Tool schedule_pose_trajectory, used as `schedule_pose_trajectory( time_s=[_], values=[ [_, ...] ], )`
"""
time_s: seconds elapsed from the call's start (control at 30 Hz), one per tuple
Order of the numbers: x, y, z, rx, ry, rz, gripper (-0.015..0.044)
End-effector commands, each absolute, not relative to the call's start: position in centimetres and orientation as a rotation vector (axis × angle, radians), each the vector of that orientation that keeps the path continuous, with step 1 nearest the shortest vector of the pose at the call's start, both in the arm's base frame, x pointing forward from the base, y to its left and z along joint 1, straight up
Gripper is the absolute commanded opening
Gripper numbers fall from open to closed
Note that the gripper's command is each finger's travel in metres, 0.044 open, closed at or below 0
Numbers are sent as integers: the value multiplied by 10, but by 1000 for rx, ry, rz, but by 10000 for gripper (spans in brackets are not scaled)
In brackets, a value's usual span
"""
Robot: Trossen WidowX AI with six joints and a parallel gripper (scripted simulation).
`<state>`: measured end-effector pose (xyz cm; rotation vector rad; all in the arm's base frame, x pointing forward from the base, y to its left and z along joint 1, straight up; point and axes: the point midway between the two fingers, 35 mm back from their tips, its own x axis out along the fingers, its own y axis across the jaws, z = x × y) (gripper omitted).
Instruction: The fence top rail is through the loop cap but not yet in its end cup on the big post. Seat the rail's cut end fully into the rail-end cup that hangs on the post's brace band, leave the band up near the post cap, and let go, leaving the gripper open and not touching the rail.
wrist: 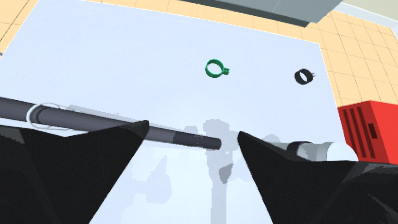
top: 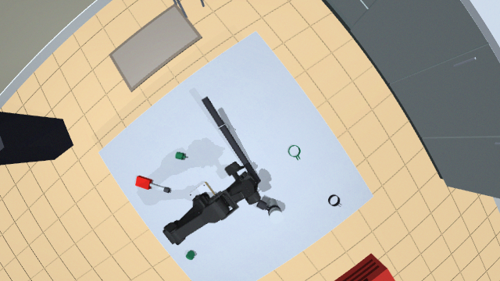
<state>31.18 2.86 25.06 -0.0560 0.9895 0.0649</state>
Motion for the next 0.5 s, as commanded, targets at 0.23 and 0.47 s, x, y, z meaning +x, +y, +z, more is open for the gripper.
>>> schedule_pose_trajectory(
  time_s=[0.23, 0.47],
  values=[
    [302, 9, 240, -196, 1048, 163, 440],
    [299, -36, 230, -601, 1053, 464, 440]
  ],
)
